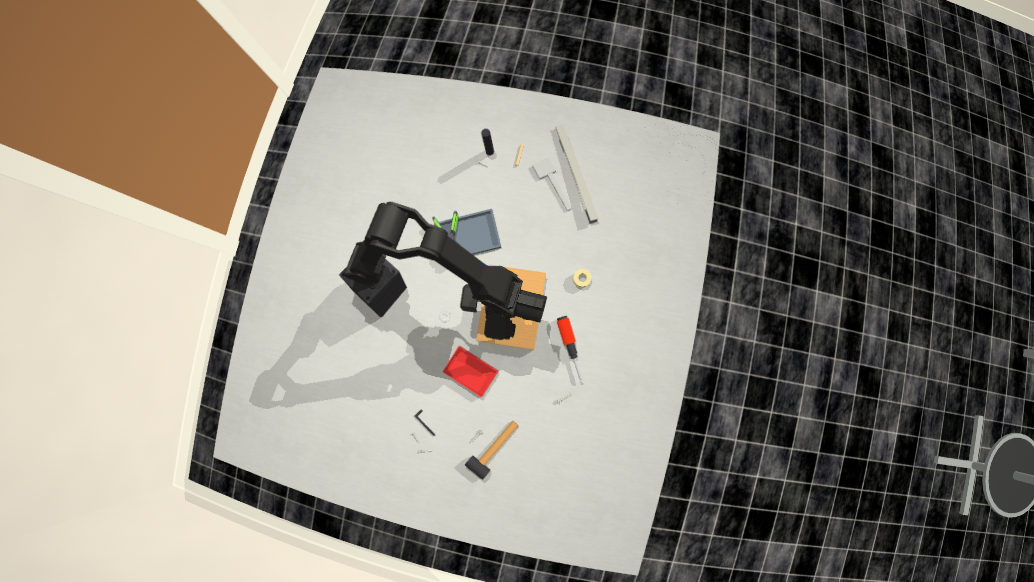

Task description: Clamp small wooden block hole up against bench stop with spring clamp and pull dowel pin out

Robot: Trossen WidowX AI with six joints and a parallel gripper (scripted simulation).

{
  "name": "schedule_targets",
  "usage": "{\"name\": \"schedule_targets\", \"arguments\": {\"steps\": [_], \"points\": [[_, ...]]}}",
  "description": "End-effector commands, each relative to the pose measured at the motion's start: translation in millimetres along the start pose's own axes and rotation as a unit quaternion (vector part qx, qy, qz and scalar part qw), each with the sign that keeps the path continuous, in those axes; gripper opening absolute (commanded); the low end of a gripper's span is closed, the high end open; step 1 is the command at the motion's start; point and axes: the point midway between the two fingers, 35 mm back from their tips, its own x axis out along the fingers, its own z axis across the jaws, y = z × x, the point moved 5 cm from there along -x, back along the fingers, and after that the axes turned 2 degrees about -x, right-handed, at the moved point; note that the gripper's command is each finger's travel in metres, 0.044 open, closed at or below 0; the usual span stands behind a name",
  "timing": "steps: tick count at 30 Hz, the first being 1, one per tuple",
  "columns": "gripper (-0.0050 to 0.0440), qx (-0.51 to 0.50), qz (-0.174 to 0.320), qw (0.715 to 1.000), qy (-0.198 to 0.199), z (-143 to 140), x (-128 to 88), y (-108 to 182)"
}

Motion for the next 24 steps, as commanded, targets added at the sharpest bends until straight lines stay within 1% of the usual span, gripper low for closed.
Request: {"name": "schedule_targets", "arguments": {"steps": [1,9,15,18,24], "points": [[0.0,0.004,0.001,1.0,0.01,-4.3,12.1,0.1],[0.0,0.005,0.001,1.0,0.009,-5.2,22.3,0.3],[0.0,0.005,0.001,1.0,0.009,-5.9,21.6,0.4],[0.0,0.005,0.001,1.0,0.009,-11.5,17.1,1.0],[0.0,0.005,0.001,1.0,0.009,-23.1,16.4,1.6]]}}
